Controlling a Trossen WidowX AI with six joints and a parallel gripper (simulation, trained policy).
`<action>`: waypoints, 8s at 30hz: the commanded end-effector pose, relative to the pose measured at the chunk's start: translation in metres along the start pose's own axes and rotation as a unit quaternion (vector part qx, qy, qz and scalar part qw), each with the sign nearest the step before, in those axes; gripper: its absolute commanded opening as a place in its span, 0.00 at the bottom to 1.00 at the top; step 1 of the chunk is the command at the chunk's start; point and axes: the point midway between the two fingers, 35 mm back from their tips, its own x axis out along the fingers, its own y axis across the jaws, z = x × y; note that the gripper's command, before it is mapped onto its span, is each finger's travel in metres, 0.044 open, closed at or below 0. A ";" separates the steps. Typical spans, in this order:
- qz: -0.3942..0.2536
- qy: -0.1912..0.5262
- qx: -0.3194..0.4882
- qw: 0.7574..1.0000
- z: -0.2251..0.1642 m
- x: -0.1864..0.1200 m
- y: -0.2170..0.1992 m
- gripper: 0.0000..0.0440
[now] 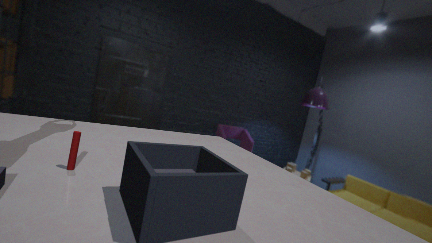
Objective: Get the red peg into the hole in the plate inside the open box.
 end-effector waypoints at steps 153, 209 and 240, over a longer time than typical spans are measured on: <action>-0.885 0.383 0.087 0.250 -0.119 -0.573 -0.301 0.00; -0.930 0.316 0.063 0.174 -0.031 -0.651 -0.424 0.35; -0.919 0.357 0.082 0.147 -0.003 -0.653 -0.477 0.26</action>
